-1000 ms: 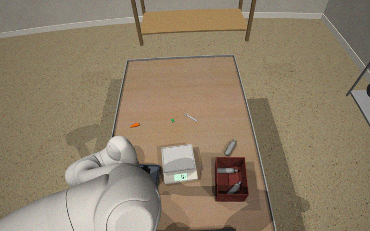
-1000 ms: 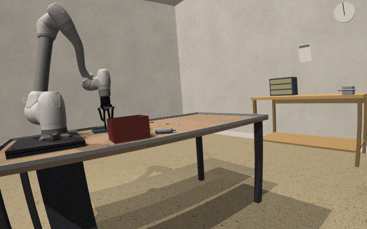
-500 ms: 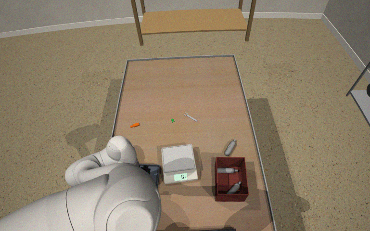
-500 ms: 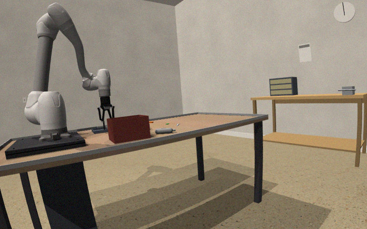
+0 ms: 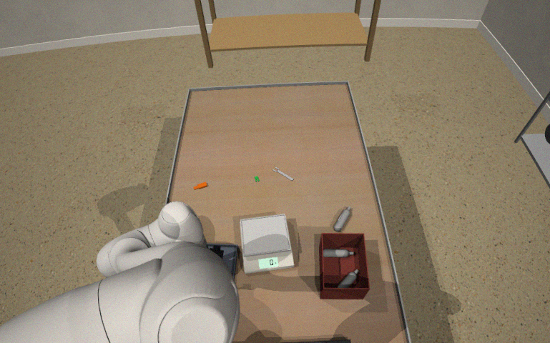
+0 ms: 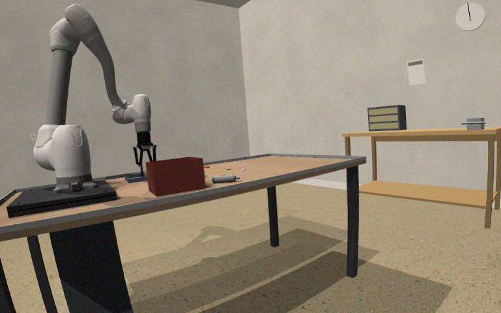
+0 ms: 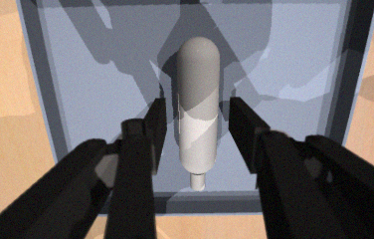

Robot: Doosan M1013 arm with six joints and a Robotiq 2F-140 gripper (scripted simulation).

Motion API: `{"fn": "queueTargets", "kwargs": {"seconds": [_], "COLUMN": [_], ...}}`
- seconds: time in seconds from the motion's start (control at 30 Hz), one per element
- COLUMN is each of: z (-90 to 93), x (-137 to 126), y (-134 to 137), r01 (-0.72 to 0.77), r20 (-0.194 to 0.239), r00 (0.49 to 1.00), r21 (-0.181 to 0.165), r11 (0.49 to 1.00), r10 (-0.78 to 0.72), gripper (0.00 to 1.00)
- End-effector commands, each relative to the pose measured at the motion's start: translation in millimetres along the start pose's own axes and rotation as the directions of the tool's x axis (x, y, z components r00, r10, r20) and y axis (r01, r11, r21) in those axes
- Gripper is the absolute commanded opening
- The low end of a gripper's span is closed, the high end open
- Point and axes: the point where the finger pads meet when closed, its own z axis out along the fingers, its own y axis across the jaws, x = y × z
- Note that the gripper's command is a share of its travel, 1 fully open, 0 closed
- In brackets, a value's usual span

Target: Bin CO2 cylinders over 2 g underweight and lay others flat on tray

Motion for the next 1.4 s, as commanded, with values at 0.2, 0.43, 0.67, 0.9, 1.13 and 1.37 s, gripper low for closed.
{"fn": "queueTargets", "kwargs": {"seconds": [0.2,0.43,0.67,0.9,1.13,1.37], "z": [-0.4,-8.2,-36.9,-105.7,-154.4,-165.5], "x": [-0.3,-0.3,-0.3,-0.3,-0.3,-0.3], "y": [-0.3,-0.3,-0.3,-0.3,-0.3,-0.3], "r01": [0.0,0.0,0.0,0.0,0.0,0.0], "r20": [0.001,0.001,0.001,0.001,0.001,0.001], "r00": [1.0,1.0,1.0,1.0,1.0,1.0], "r21": [0.001,0.001,0.001,0.001,0.001,0.001], "r11": [1.0,1.0,1.0,1.0,1.0,1.0], "r10": [0.0,0.0,0.0,0.0,0.0,0.0], "gripper": [0.4,0.4,0.4,0.4,0.4,0.4]}}
